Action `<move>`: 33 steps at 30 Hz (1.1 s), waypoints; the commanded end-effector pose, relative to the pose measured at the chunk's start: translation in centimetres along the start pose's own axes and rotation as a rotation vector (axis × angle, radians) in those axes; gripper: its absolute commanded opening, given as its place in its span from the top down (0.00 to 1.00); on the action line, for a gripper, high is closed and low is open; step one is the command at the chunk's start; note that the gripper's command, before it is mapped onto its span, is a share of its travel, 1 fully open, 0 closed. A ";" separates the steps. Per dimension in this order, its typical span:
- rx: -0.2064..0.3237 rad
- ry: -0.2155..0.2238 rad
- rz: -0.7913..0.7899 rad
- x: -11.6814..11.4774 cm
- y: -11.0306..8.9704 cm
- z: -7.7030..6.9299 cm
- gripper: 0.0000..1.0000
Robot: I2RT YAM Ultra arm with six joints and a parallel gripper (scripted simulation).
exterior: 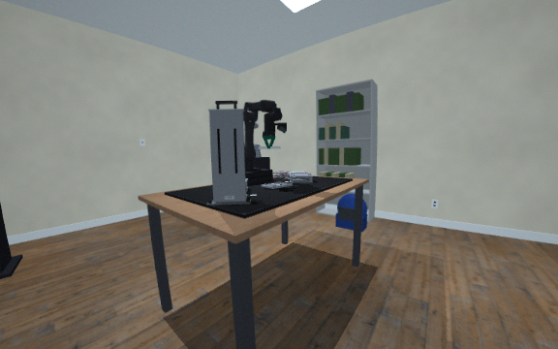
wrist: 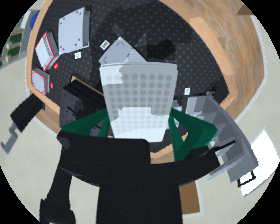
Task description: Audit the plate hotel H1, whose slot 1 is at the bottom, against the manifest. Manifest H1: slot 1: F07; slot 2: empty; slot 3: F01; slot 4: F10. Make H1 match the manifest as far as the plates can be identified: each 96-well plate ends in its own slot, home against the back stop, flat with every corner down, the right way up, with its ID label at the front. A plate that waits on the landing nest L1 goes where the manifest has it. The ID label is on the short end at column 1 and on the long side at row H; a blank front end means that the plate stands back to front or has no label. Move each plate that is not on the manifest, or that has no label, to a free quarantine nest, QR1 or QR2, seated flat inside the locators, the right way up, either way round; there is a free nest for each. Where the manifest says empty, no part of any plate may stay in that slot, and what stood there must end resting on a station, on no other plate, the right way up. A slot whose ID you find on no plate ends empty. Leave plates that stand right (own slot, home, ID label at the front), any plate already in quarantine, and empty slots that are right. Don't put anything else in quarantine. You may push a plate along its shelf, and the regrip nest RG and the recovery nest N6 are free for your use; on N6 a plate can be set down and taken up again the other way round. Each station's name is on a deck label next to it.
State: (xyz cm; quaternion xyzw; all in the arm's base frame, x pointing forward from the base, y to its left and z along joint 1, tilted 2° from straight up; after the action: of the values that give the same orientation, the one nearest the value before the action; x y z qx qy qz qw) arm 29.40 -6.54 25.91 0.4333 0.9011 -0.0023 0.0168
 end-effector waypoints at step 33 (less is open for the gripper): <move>-0.011 -0.018 -0.645 5.4 3.4 -0.5 0.14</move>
State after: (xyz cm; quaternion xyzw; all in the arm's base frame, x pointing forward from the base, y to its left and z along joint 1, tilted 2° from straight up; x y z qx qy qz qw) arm 28.90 -0.21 25.70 0.1413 0.9898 -0.0081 0.0149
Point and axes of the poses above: the point where the finger pads meet when closed, its own z axis out along the fingers, its own x axis across the jaws, y = z × x, the point moved 9 cm from there along -z, back along the fingers, and after that the axes turned 3 degrees about z, right-handed, at the moved point
